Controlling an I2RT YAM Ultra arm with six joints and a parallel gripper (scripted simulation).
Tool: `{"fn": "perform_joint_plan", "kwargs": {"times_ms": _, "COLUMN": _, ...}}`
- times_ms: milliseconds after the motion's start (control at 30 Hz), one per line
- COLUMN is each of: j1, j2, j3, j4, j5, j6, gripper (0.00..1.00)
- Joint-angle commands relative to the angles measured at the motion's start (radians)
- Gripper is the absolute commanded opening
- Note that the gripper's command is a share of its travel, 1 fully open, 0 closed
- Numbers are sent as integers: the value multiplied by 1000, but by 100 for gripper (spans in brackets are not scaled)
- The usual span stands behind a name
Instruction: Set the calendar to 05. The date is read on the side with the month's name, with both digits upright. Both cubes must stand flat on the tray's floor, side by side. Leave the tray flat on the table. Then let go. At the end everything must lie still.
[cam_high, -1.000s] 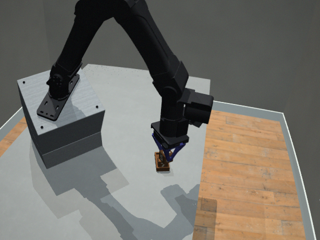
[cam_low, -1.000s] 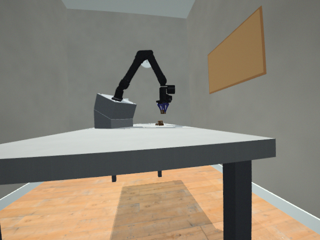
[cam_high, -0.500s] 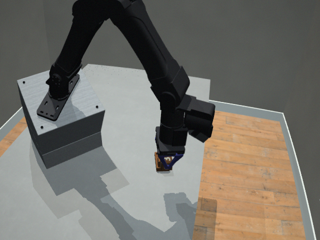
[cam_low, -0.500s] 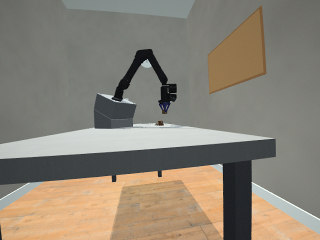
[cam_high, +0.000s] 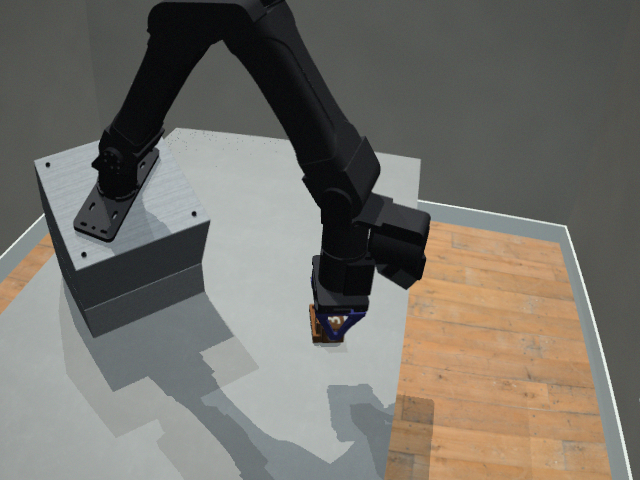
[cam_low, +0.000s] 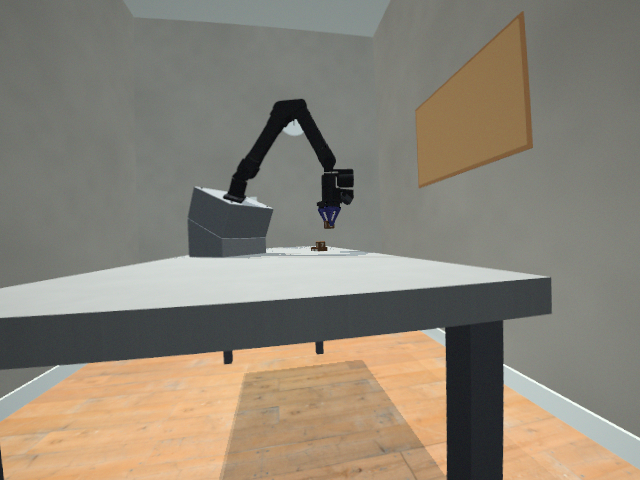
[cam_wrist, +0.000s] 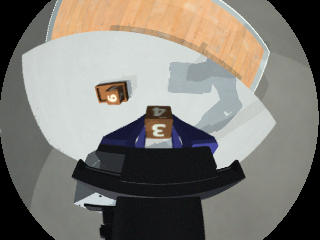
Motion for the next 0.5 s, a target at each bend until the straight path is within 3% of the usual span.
{"fn": "perform_joint_plan", "kwargs": {"times_ms": 0, "j1": -1, "j2": 5, "j3": 4, "j4": 28, "j5": -9, "j6": -2, "gripper": 27}}
{"fn": "perform_joint_plan", "kwargs": {"times_ms": 133, "j1": -4, "j2": 25, "j3": 3, "j4": 51, "j5": -10, "j6": -5, "gripper": 27}}
{"fn": "perform_joint_plan", "kwargs": {"times_ms": 467, "j1": -29, "j2": 169, "j3": 12, "j4": 189, "j5": -19, "j6": -29, "gripper": 27}}
